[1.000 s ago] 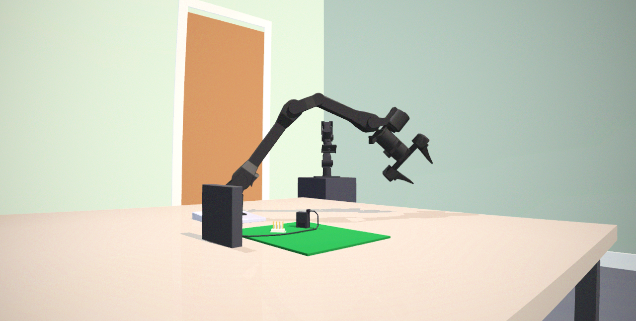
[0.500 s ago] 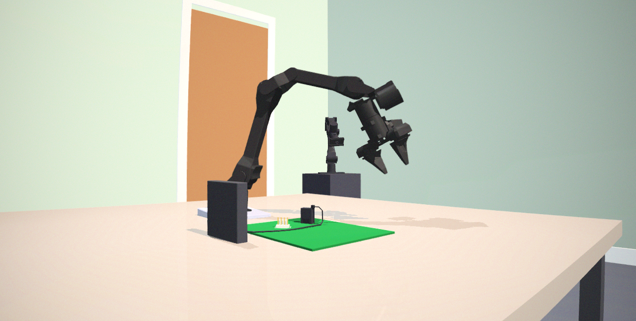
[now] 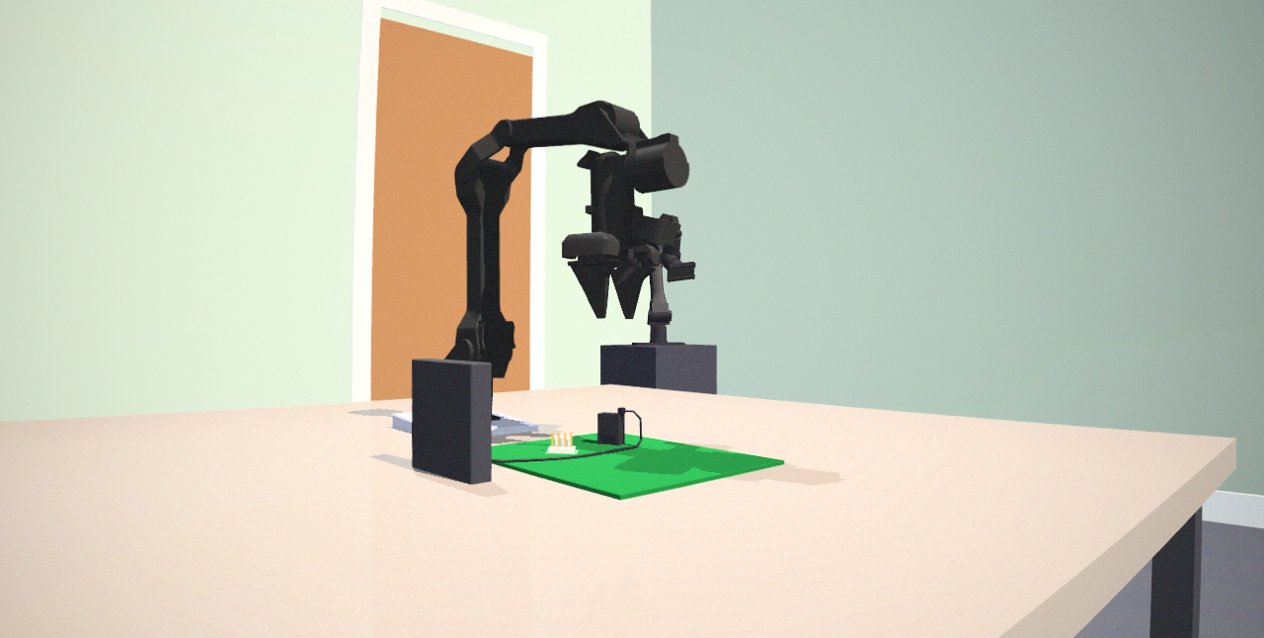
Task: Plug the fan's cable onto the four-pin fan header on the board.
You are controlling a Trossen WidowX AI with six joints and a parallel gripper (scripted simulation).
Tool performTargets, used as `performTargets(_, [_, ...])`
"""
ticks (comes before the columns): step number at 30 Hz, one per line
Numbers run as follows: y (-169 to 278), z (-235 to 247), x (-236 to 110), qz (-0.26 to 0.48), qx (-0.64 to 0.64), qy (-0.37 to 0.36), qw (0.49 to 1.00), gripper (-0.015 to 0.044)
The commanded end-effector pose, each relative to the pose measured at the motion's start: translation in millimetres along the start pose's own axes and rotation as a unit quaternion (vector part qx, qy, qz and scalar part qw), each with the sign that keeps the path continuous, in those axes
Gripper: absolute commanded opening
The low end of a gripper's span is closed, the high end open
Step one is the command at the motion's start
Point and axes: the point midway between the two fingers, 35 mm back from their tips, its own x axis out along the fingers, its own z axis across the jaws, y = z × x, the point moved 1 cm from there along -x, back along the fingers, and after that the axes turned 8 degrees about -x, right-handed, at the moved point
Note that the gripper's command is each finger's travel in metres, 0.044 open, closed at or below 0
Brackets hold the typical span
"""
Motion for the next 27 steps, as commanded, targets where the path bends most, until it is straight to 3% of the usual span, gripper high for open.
performTargets(1, [12, 0, -1, 0.015, 0.027, -0.005, 1.0, 0.044])
performTargets(6, [10, 0, 10, 0.015, 0.027, -0.005, 1.0, 0.044])
performTargets(15, [15, 1, 97, 0.015, 0.027, -0.005, 1.0, 0.044])
performTargets(27, [15, 1, 110, 0.015, 0.027, -0.005, 1.0, 0.044])
